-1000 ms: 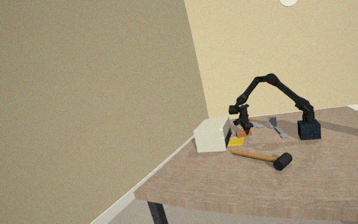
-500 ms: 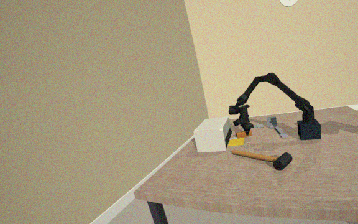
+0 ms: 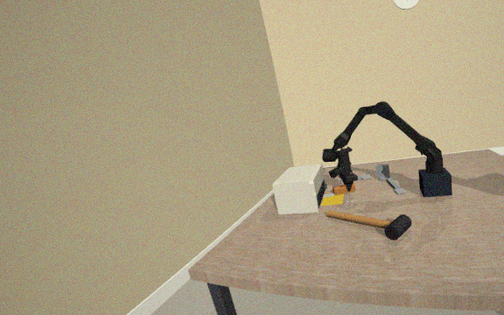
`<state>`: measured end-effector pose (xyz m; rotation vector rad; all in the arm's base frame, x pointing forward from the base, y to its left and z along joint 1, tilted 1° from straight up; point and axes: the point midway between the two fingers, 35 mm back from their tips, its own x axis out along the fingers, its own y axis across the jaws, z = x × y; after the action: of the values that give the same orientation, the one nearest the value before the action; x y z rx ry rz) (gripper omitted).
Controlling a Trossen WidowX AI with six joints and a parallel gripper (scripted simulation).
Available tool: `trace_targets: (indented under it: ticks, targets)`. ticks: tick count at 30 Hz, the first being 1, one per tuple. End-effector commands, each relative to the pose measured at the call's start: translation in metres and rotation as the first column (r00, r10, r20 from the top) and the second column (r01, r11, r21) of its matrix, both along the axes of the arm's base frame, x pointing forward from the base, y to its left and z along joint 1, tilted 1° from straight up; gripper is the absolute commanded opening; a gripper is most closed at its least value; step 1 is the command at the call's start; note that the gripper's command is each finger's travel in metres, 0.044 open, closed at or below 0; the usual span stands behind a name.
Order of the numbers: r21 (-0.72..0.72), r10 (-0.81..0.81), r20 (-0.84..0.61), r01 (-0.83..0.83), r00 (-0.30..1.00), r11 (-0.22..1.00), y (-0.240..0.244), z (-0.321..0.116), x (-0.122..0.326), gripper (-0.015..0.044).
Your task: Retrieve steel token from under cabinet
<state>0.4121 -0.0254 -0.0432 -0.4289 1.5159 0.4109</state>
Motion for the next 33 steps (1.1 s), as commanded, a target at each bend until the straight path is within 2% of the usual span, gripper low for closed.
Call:
trace_targets:
  ticks: [1,33]
  targets:
    - [0.004,0.004,-0.006,-0.004,1.000,1.000,0.003,-0.001,-0.003,0.0000]
    - [0.003,0.004,-0.008,-0.004,1.000,1.000,-0.017,-0.002,-0.031,0.0000]
